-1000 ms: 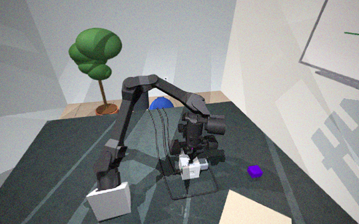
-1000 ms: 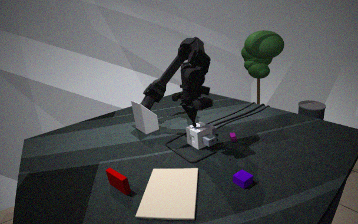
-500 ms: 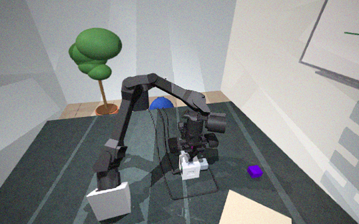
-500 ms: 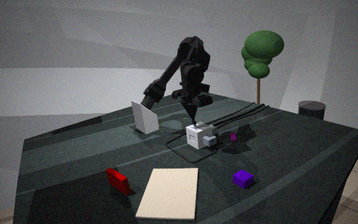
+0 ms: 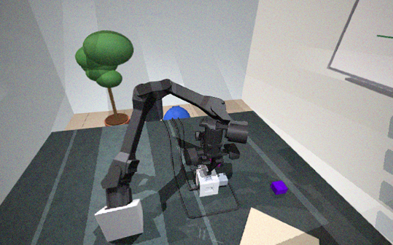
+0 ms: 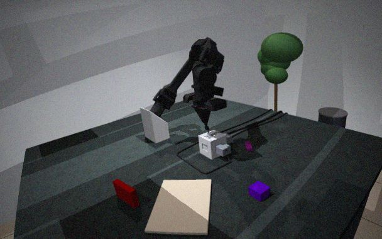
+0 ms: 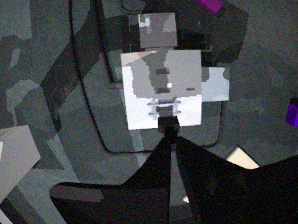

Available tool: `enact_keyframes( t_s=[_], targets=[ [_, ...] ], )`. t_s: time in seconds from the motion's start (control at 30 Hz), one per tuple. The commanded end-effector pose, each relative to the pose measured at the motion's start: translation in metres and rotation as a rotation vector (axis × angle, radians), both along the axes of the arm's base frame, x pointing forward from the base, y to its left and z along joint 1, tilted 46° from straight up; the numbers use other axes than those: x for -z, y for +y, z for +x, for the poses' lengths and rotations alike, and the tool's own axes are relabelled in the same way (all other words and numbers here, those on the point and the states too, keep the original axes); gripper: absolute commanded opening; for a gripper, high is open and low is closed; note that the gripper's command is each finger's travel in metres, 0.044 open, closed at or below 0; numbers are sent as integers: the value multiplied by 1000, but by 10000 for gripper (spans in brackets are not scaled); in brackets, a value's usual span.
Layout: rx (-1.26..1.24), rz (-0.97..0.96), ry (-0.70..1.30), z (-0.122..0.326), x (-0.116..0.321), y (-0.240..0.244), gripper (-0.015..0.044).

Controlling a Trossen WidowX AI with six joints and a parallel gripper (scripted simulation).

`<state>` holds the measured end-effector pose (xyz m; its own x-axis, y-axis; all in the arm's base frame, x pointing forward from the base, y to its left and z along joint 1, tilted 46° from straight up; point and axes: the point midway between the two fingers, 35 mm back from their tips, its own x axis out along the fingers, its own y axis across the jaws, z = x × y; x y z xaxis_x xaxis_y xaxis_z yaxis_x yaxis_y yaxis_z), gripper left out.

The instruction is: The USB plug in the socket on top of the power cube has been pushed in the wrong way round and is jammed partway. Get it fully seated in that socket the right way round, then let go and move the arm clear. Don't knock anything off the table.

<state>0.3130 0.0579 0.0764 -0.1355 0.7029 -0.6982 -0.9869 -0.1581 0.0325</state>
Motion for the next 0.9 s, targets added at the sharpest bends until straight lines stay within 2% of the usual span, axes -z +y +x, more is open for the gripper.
enact_keyframes(
  t_s=[0.0,0.3,0.87],
  targets=[
    [-3,-3,-5,1,-2,-2,0],
    [41,-9,41,1,-2,-2,0],
    [356,-69,358,0,-2,-2,0]
  ],
)
